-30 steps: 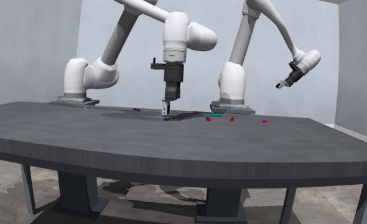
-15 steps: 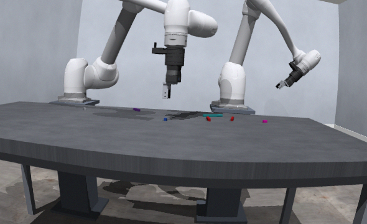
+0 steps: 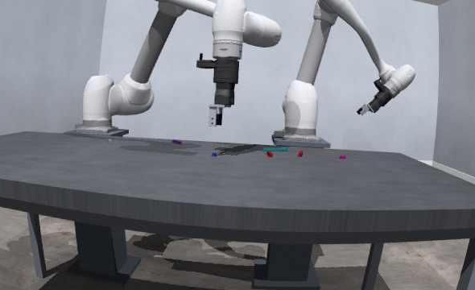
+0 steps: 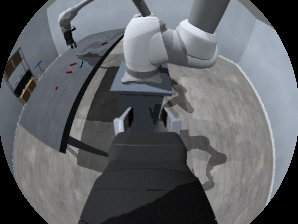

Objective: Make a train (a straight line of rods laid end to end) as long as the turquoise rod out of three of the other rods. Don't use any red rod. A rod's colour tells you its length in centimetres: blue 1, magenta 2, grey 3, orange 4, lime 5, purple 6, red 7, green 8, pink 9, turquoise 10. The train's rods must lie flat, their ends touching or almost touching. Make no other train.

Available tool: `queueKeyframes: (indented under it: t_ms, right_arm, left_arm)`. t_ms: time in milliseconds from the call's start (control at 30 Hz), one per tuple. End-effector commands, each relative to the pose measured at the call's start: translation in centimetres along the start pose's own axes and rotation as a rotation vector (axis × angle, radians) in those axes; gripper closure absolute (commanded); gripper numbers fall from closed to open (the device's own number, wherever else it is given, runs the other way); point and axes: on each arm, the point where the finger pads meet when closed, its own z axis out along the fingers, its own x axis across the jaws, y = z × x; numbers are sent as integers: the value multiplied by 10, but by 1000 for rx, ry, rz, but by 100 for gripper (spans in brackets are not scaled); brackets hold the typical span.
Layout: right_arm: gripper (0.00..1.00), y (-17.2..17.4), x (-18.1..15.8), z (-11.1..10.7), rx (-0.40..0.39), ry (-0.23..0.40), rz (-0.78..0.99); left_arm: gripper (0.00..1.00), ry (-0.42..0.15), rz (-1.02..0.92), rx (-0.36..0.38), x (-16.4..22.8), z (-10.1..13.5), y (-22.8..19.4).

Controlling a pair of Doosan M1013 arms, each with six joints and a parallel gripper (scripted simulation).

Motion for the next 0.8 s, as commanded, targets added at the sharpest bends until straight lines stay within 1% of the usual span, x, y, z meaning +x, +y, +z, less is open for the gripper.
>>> queueKeyframes:
  t_ms: [0, 400, 533, 633, 767]
  right_arm:
    - [0, -1, -4, -2, -1, 0, -3]
    - [0, -2, -4, -2, -1, 0, -5]
    - [0, -10, -6, -3, -4, -2, -38]
    - [0, -25, -11, -5, -4, -3, -111]
    - [0, -60, -20, -9, -5, -2, -285]
  left_arm:
    - [0, -1, -2, -3, 3, 2, -2]
    - [0, -1, -2, -3, 3, 2, -2]
    - [0, -1, -2, -3, 3, 2, -2]
    - [0, -1, -2, -3, 3, 2, -2]
    - [0, -1, -2, -3, 3, 2, -2]
